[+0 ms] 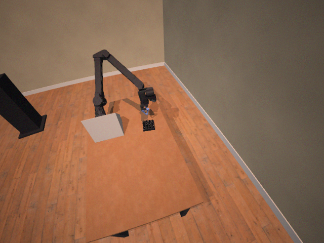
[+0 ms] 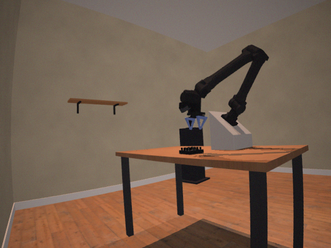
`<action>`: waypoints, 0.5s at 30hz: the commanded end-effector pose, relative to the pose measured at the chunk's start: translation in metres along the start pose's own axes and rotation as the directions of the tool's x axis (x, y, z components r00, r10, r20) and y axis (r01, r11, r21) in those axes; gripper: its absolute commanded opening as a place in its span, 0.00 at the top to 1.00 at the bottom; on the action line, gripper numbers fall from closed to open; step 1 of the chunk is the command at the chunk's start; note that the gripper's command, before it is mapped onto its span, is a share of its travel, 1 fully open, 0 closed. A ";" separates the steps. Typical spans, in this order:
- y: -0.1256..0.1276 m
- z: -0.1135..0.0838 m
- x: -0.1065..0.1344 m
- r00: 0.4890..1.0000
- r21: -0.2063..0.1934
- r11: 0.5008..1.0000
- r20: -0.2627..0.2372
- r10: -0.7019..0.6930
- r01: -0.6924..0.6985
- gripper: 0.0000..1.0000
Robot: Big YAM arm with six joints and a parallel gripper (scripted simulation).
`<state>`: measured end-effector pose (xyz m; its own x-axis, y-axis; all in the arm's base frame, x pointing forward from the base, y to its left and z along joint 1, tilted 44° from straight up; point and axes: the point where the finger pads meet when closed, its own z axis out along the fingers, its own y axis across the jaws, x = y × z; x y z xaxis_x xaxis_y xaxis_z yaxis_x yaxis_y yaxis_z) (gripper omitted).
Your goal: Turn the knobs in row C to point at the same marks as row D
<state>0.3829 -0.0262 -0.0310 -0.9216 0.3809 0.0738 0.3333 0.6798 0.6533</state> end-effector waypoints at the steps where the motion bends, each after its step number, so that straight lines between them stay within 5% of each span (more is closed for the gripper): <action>1: -0.019 0.034 0.004 0.996 -0.018 0.997 -0.037 -0.076 0.075 0.00; 4: -0.037 0.061 0.008 0.993 -0.039 0.994 -0.063 -0.102 0.099 0.00; 9: -0.048 0.075 0.013 0.991 -0.051 0.993 -0.077 -0.108 0.104 0.00; 15: -0.044 0.069 0.009 0.990 -0.052 0.991 -0.057 -0.128 0.125 0.00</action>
<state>0.3598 -0.0063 -0.1210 -0.9560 0.2752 0.1021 0.2672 0.6718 0.6908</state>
